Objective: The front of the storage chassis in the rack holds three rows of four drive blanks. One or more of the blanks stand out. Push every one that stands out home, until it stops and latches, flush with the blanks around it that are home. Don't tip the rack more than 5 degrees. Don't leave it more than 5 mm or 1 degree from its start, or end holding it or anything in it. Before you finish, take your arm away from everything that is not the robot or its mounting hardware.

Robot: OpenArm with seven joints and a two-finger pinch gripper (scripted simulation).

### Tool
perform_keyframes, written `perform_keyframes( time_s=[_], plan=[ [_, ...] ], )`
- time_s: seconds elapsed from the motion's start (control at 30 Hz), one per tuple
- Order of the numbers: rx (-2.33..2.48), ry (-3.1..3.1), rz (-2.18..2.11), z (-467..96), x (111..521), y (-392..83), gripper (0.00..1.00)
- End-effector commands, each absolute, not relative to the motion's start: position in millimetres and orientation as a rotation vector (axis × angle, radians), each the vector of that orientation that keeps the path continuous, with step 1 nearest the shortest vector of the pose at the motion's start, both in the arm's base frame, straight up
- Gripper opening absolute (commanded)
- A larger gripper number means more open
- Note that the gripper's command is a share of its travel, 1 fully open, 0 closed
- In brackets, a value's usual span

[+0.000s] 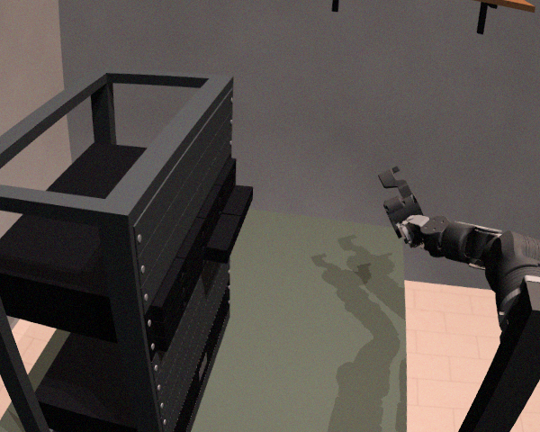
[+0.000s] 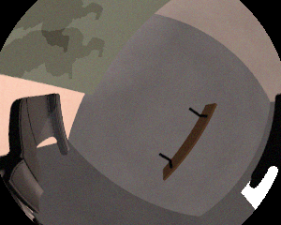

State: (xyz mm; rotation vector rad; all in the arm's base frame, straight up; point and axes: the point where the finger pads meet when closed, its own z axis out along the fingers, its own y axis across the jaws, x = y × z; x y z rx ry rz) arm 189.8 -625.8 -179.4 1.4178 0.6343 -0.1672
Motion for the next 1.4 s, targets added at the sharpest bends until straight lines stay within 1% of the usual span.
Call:
perform_keyframes(
  time_s=[0.0, 0.2, 0.37, 0.43, 0.67, 0.8, 0.93, 1.0, 1.1, 1.37],
  plan=[
    [1.442, 0.635, -0.129, -182.7, 196.5, -621.5, 1.0],
    [1.506, 0.671, 0.04, -194.2, 230.0, -593.8, 1.0],
    [1.559, 0.713, 0.218, -199.3, 261.8, -559.9, 1.0],
    [1.559, 0.713, 0.218, -199.3, 261.8, -559.9, 1.0],
    [1.602, 0.787, 0.505, -190.2, 303.5, -498.4, 1.0],
    [1.6, 0.841, 0.668, -176.6, 319.8, -459.0, 1.0],
    [1.576, 0.899, 0.818, -157.6, 329.1, -419.2, 1.0],
    [1.576, 0.899, 0.818, -157.6, 329.1, -419.2, 1.0],
    [1.544, 0.945, 0.918, -141.2, 331.3, -390.4, 1.0],
    [1.422, 1.066, 1.114, -97.6, 321.3, -322.9, 1.0]
  ],
)
